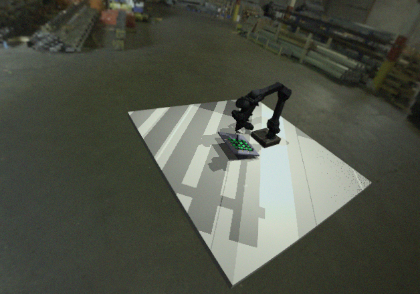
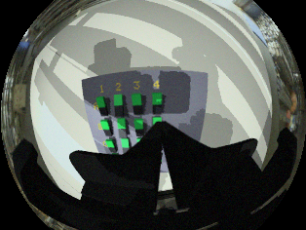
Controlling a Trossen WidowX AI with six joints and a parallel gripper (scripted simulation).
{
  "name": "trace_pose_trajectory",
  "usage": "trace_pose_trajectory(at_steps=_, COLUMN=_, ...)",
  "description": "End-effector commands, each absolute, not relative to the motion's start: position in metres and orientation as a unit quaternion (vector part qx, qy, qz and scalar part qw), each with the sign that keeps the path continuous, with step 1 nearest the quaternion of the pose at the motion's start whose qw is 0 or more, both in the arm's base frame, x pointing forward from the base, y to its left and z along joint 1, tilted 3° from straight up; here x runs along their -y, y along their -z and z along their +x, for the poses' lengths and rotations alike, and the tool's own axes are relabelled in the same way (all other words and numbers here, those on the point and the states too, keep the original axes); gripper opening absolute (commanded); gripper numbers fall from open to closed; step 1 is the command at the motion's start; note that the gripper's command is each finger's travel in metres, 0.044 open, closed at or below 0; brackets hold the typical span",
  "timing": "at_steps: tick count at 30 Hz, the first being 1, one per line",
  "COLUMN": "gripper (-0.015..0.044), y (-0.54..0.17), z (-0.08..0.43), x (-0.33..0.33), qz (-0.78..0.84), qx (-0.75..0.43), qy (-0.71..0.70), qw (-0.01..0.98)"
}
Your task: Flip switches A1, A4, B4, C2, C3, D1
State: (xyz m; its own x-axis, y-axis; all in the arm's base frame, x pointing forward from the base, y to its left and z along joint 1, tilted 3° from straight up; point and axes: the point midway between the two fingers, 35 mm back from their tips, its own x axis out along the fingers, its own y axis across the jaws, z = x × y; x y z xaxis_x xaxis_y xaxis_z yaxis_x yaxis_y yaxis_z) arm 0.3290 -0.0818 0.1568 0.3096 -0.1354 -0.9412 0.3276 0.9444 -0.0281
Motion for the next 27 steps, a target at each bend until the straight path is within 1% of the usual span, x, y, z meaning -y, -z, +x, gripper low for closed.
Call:
trace_pose_trajectory(at_steps=1, gripper=0.0000, y=-0.156, z=0.324, x=0.080, qz=0.087, qx=-0.581, qy=0.144, qw=0.796)
trace_pose_trajectory(at_steps=4, gripper=0.0000, y=-0.154, z=0.319, x=0.078, qz=0.087, qx=-0.581, qy=0.144, qw=0.796)
trace_pose_trajectory(at_steps=7, gripper=0.0000, y=-0.146, z=0.294, x=0.070, qz=0.088, qx=-0.582, qy=0.144, qw=0.796)
trace_pose_trajectory(at_steps=9, gripper=0.0000, y=-0.143, z=0.289, x=0.068, qz=0.088, qx=-0.582, qy=0.144, qw=0.796)
trace_pose_trajectory(at_steps=12, gripper=0.0000, y=-0.141, z=0.289, x=0.068, qz=0.088, qx=-0.581, qy=0.144, qw=0.796)
trace_pose_trajectory(at_steps=16, gripper=0.0000, y=-0.112, z=0.297, x=0.072, qz=0.086, qx=-0.572, qy=0.145, qw=0.803)
trace_pose_trajectory(at_steps=27, gripper=0.0000, y=-0.100, z=0.300, x=0.073, qz=0.086, qx=-0.571, qy=0.145, qw=0.803)
